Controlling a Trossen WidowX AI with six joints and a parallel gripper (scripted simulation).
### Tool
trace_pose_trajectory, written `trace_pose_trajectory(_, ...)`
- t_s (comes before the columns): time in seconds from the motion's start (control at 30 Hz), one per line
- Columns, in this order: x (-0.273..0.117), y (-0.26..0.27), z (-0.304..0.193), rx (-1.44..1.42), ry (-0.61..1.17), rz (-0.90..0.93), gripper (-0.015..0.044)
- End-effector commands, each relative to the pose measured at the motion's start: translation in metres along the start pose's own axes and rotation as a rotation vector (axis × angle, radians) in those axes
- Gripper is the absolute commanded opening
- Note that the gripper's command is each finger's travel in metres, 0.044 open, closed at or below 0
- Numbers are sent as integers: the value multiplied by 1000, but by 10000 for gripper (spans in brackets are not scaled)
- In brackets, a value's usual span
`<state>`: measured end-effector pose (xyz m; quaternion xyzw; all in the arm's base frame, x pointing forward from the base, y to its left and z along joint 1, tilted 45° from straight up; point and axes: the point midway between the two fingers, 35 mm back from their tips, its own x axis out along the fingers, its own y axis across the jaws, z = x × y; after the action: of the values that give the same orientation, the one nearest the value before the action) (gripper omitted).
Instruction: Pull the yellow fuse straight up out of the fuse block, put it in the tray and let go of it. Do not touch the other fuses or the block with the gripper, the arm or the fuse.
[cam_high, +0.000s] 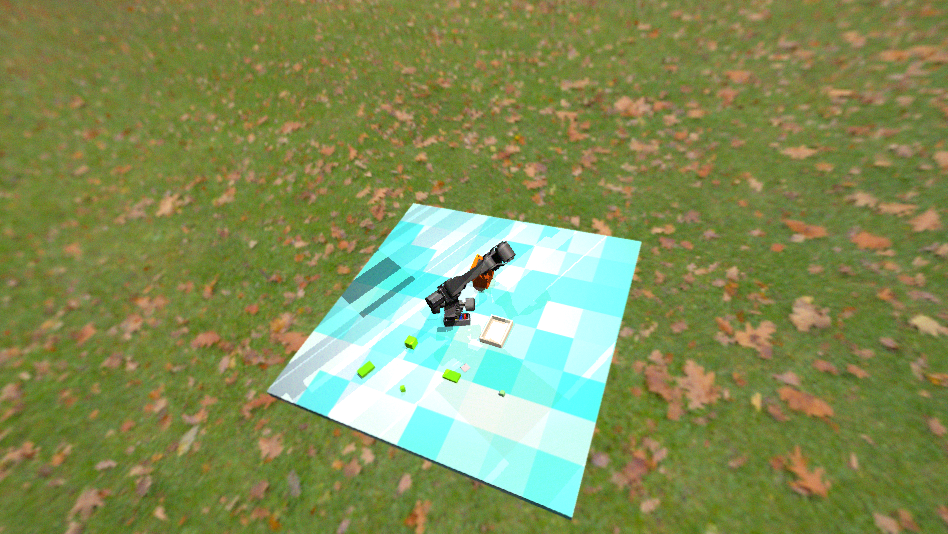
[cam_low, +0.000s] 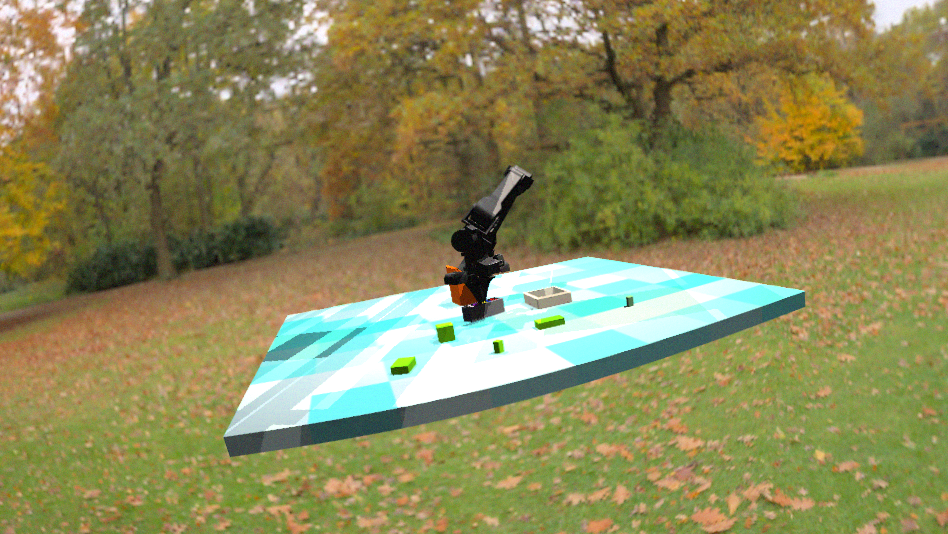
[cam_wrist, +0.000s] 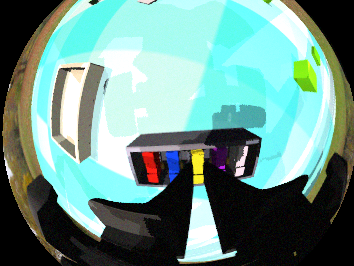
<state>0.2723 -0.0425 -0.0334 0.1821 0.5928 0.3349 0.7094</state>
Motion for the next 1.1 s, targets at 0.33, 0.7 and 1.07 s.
trace_pose_trajectory(0.33,-9,-1,1,-4,-2,-5,0)
trace_pose_trajectory(0.7,-14,-1,1,-3,-3,-5,0)
trace_pose_trajectory(1.07,-20,-1,1,-2,-3,-4,0)
